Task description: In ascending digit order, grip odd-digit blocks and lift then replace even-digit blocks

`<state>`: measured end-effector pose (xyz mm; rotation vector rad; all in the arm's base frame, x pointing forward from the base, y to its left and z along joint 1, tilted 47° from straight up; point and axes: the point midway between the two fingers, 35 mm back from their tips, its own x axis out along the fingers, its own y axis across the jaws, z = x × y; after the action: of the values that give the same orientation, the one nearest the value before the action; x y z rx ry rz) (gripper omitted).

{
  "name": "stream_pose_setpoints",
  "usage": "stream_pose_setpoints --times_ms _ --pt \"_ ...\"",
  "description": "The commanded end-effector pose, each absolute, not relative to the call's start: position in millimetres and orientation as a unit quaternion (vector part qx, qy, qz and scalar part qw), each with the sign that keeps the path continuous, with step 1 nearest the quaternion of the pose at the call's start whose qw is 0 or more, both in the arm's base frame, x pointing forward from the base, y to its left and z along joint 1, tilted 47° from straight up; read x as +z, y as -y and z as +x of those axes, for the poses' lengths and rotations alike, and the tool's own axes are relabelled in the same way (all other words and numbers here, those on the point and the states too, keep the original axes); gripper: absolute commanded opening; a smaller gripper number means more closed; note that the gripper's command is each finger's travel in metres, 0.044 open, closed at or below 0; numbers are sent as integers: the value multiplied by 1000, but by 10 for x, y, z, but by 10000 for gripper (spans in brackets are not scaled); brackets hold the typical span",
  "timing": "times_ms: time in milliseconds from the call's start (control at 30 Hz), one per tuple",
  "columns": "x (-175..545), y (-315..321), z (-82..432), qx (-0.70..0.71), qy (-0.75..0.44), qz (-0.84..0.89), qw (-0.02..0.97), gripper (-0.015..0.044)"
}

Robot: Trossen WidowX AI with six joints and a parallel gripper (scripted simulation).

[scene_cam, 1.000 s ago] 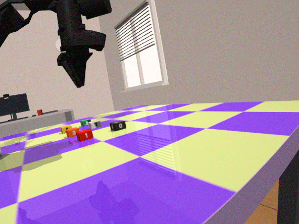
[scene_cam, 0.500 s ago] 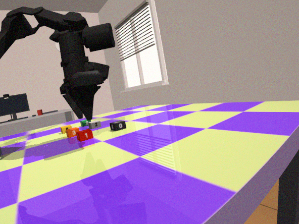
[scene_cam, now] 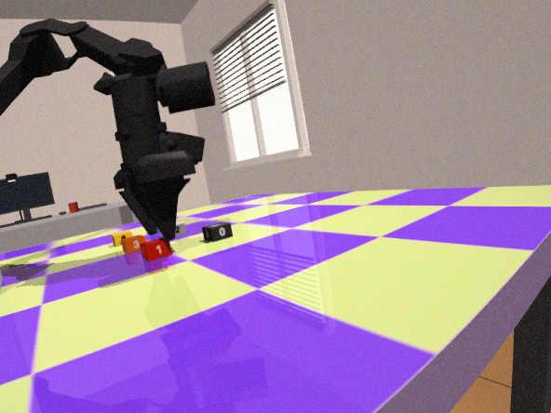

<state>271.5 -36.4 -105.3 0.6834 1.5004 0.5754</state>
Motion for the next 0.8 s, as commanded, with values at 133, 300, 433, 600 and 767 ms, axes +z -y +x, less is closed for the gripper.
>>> stream_pose_setpoints --times_ms 133,300,433,600,767 --pt "-1145 257 2704 253 -658 303 641 400" --pt "-1151 249 2704 253 -658 303 641 321" --pt "-1151 249 2704 253 -658 303 641 216" --pt "-1151 249 2704 253 -658 303 641 120" --pt "-1151 249 2704 253 -658 303 641 120"
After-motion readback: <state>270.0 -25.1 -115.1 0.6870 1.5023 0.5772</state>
